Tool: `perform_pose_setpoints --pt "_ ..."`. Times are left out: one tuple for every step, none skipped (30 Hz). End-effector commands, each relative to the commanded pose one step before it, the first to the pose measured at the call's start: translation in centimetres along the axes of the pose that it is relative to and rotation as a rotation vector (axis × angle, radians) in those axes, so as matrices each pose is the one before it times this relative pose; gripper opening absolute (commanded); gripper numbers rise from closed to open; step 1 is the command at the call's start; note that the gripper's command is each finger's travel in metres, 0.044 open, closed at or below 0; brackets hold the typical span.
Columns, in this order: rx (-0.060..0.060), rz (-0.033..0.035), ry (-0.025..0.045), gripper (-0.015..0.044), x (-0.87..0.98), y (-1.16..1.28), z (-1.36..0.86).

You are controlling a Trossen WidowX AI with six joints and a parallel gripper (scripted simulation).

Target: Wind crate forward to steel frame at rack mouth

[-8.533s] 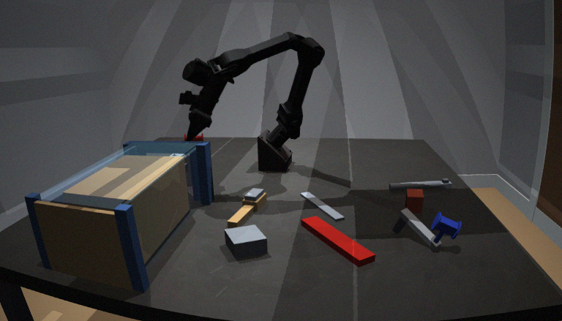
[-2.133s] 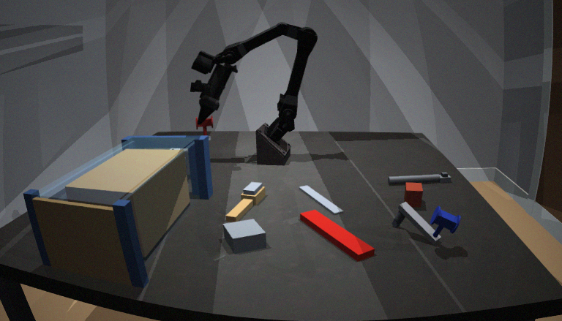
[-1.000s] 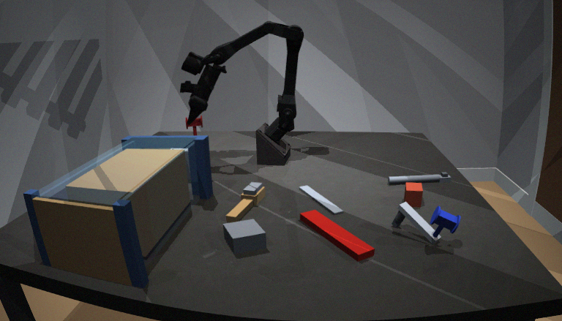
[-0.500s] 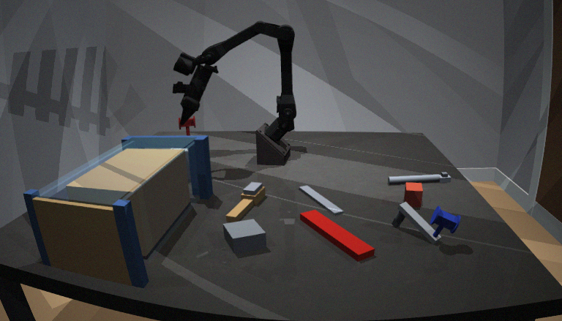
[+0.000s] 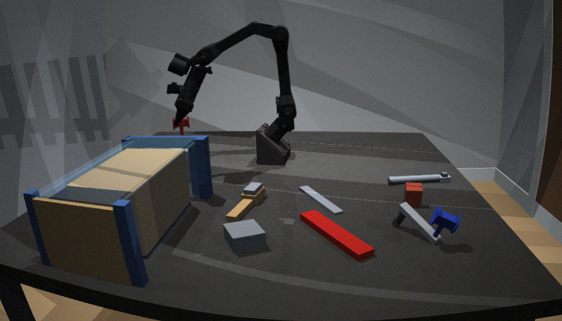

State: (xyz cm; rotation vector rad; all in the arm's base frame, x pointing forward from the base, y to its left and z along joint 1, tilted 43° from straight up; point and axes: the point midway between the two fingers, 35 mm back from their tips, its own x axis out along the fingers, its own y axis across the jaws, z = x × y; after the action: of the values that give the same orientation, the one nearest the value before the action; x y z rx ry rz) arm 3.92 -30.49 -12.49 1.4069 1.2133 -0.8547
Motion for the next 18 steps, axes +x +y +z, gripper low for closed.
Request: perform_pose_setpoints --pt "-0.0031 0.00797 0.02145 0.0 1.463 0.489 0.191" --pt "0.0 0.00005 -0.0001 0.0 0.052 0.039 0.118" --pt "0.0 0.00003 -0.00006 0.0 0.033 0.025 0.075" --pt "0.0 0.00005 -0.0001 0.0 0.052 0.042 0.118" --pt "0.0 0.00003 -0.00006 0.0 0.033 0.027 0.074" --pt "0.0 0.00005 -0.0001 0.0 0.052 0.045 0.117" --pt "0.0 0.00004 -0.00006 0.0 0.033 0.029 0.074" --pt "0.0 0.00006 -0.0001 0.0 0.051 0.048 0.116" --pt "0.0 0.00004 -0.00006 0.0 0.033 0.031 0.073" --pt "0.0 0.00006 -0.0001 0.0 0.051 0.051 0.115" --pt "0.0 0.00004 -0.00006 0.0 0.032 0.032 0.073" --pt "0.0 0.00006 -0.00009 0.0 0.05 0.054 0.114" --pt "0.0 0.00004 -0.00006 0.0 0.032 0.034 0.072" --pt "0.0 0.00006 -0.00009 0.0 0.05 0.056 0.113" --pt "0.0 0.00004 -0.00006 0.0 0.032 0.036 0.071" --pt "0.0 0.00007 -0.00009 0.0 0.049 0.059 0.112" --pt "0.0 0.00004 -0.00006 0.0 0.032 0.038 0.071" --pt "0.0 0.00007 -0.00009 0.0 0.049 0.062 0.11"
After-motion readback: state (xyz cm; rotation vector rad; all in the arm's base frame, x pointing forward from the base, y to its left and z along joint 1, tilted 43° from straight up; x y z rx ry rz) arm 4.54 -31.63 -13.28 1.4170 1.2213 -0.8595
